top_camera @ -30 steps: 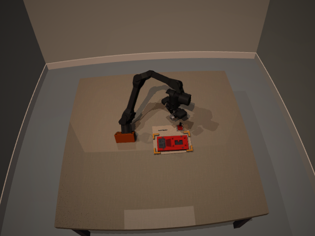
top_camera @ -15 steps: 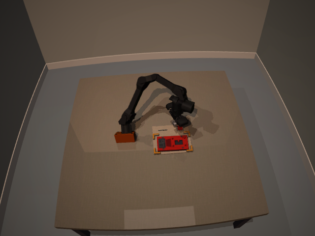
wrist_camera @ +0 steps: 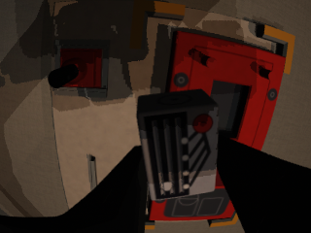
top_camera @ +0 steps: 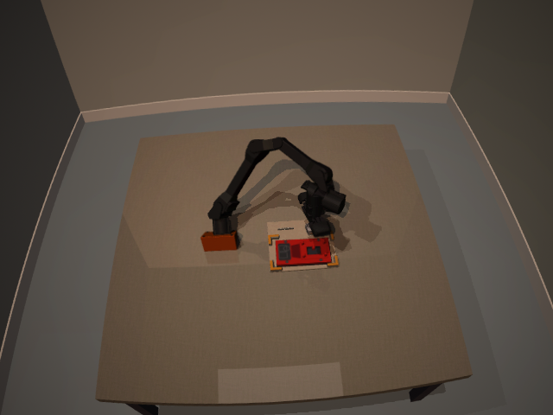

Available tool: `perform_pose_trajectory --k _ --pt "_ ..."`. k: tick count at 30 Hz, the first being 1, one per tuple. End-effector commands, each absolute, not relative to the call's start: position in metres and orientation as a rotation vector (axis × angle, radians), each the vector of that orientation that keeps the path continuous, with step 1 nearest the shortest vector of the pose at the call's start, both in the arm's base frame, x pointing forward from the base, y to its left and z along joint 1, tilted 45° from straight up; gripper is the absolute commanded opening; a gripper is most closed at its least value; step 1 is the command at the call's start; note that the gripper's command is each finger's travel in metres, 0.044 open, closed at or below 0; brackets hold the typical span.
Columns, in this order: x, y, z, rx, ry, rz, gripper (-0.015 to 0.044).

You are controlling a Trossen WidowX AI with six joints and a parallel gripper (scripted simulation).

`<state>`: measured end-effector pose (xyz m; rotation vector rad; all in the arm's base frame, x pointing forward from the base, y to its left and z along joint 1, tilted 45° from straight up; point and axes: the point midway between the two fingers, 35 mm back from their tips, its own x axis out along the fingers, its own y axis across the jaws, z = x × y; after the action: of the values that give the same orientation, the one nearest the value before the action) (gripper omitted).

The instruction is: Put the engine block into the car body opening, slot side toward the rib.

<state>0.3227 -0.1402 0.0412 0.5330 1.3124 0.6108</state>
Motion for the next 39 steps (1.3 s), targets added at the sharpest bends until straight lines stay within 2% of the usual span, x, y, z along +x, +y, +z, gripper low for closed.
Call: perform_pose_trajectory --k 1,18,24,39 --pt "0.324 -0.147 0.029 0.567 1.333 0.579 0.0" --pt "0.322 -0.162 -0.017 0.722 1.403 0.468 0.0" --pt "0.322 -0.162 -0.017 0.731 1.407 0.46 0.0157" --pt "0.322 -0.162 -0.017 0.726 1.404 0.465 0.0158"
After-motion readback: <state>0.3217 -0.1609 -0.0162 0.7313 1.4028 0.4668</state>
